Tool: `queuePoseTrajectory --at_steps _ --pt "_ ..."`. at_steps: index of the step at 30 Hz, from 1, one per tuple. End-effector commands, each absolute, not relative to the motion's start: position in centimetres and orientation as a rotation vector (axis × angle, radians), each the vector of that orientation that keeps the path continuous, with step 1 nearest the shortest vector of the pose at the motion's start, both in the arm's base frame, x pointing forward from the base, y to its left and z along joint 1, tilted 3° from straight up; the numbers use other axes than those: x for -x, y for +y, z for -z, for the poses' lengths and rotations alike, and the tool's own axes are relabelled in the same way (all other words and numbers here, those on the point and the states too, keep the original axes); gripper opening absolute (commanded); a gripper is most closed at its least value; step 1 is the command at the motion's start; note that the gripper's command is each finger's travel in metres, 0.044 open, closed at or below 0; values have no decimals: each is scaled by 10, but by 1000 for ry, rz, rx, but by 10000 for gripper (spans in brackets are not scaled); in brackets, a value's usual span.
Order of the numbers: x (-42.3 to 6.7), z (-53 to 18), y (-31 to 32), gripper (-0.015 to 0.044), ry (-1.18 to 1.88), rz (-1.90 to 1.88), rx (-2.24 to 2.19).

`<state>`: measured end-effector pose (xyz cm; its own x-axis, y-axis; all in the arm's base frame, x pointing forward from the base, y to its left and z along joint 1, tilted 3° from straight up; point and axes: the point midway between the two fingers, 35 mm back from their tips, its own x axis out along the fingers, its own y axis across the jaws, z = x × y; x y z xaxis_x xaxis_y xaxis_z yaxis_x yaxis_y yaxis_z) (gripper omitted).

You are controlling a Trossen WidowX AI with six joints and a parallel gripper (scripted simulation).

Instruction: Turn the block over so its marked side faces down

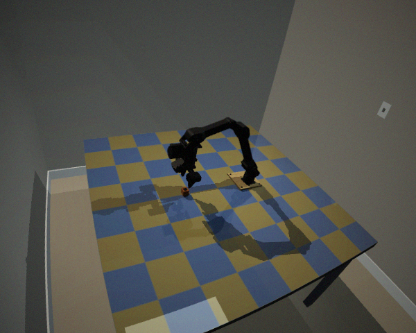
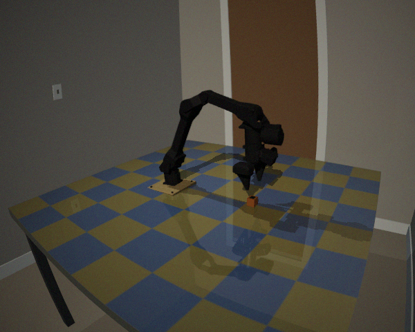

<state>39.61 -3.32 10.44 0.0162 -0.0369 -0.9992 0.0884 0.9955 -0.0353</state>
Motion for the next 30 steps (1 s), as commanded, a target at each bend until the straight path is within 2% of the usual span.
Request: queuePoseTrajectory --at_steps 1,30 --pt "-393 -87 -34 440 1569 94 -34" --pt "-393 -44 -35 440 1569 94 -34"
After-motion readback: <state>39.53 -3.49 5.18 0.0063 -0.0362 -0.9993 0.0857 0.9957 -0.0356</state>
